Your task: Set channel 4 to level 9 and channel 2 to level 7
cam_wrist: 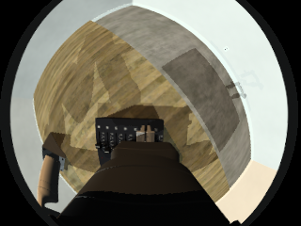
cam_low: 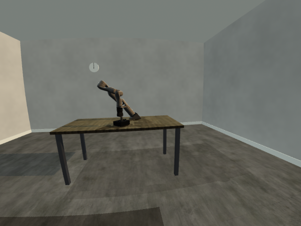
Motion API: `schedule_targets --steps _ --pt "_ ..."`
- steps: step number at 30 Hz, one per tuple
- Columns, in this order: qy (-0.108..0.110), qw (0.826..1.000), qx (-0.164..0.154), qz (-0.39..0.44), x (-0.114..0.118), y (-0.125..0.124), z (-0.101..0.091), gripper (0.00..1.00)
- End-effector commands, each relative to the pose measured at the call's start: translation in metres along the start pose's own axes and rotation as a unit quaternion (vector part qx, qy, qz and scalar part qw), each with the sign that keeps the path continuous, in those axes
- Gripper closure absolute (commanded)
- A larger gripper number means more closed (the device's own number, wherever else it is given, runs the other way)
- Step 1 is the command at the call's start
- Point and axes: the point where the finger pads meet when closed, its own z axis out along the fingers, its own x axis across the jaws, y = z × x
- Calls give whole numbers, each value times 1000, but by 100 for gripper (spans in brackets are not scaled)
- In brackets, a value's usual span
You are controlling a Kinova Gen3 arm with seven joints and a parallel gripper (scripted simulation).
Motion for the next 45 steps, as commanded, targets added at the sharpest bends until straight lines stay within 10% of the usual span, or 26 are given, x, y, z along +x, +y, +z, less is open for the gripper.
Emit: schedule_targets --steps 1,45 --pt "0 1000 0 0 0 0 0 100" --pt "0 1000 0 0 0 6 0 100"
